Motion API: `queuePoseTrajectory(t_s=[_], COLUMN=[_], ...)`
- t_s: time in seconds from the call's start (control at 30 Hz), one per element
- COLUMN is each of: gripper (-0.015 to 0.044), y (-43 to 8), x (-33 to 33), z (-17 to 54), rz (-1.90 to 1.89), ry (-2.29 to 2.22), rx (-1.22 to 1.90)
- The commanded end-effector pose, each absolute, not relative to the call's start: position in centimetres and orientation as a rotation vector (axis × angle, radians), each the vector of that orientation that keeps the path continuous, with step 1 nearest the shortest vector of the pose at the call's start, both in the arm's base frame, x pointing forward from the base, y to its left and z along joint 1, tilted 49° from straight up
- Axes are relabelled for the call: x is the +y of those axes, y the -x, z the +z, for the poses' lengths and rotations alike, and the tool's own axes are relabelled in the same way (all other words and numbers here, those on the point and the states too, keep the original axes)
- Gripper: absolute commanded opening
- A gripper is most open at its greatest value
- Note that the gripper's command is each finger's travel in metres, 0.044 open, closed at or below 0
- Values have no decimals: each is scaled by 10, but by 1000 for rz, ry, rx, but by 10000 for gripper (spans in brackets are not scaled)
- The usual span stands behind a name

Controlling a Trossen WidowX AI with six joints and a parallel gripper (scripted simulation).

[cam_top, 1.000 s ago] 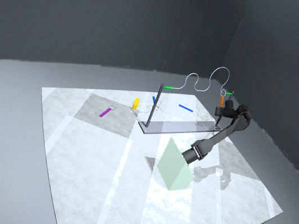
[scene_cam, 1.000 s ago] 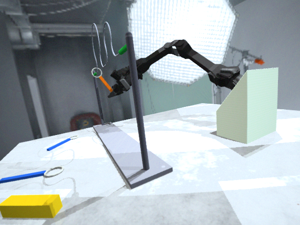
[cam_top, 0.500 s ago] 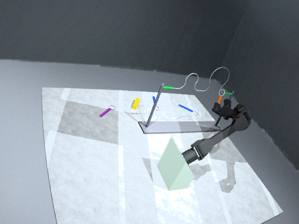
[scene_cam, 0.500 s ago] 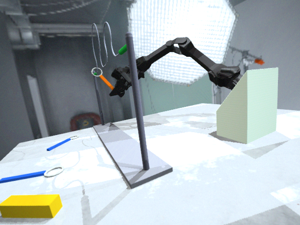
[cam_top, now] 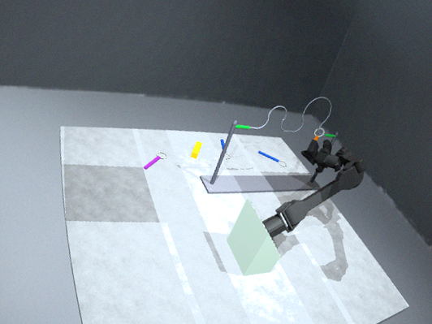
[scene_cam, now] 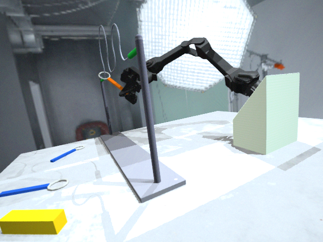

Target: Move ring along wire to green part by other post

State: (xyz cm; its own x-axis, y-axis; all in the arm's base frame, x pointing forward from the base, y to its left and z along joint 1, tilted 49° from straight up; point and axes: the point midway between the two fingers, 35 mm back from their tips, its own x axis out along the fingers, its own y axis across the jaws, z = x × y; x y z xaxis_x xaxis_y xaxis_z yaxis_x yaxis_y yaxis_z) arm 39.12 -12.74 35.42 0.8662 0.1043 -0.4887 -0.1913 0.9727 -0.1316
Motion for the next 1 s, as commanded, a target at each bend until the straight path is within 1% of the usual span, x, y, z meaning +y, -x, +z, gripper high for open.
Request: queuePoseTrajectory(t_s=[0.0,0.47,0.97], gripper=[-150,-150,-150], y=[-387,-377,-368], x=[-111,-60,-12], z=[351,359,386], rz=[187,276,364], ry=[79,-266,-633], rx=[512,539,558])
